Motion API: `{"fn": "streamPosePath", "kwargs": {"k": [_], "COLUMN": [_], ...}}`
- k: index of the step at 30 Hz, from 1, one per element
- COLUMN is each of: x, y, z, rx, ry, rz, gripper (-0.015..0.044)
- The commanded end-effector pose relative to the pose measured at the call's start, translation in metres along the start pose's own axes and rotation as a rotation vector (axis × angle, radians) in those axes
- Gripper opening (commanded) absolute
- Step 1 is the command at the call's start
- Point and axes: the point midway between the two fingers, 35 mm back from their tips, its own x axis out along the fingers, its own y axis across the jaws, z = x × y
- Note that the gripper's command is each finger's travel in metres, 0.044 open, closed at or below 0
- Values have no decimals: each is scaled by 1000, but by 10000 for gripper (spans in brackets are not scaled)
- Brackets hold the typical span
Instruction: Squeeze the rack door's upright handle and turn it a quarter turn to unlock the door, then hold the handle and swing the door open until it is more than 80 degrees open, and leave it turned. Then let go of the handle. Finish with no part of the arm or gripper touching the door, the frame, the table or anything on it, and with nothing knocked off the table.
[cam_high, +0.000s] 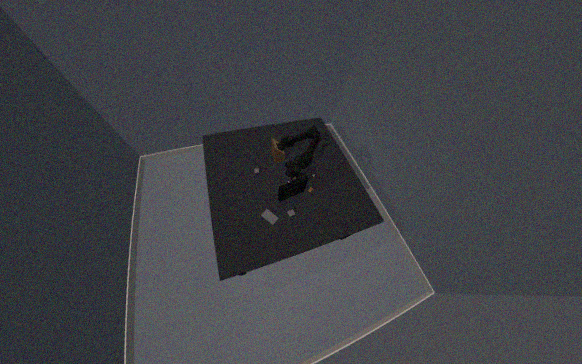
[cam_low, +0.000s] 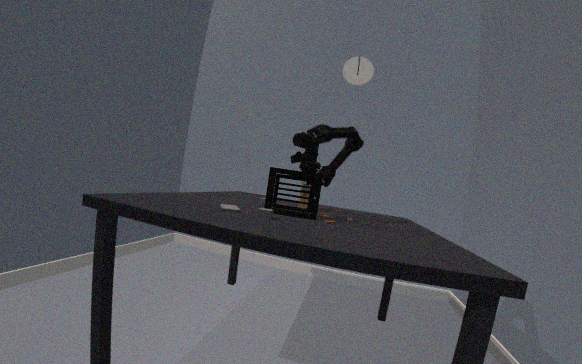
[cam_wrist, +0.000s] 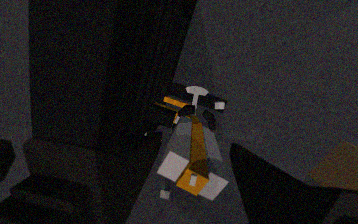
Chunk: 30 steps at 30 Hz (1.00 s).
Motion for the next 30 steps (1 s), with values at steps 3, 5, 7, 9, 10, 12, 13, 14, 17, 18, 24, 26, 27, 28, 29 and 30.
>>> {"fn": "streamPosePath", "kwargs": {"k": [3,5,7,9,10,12,13,14,17,18,24,26,27,28,29,30], "x": [4,4,4,4,4,4,4,4,4,4,4,4,4,4,4,4], "y": [2,2,2,2,2,2,2,2,2,2,2,2,2,2,2,2], "z": [0,0,0,0,0,0,0,0,0,0,0,0,0,0,0,0], "rx": [300,365,373,373,373,373,373,373,373,373,373,373,373,373,373,373], "ry": [2,2,2,2,2,2,2,2,2,2,2,2,2,2,2,2], "rz": [-1,-1,-1,-1,-1,-1,-1,-1,-1,-1,-1,-1,-1,-1,-1,-1], "gripper": [295,295,295,295,295,289,282,275,255,249,209,195,189,182,175,169]}}
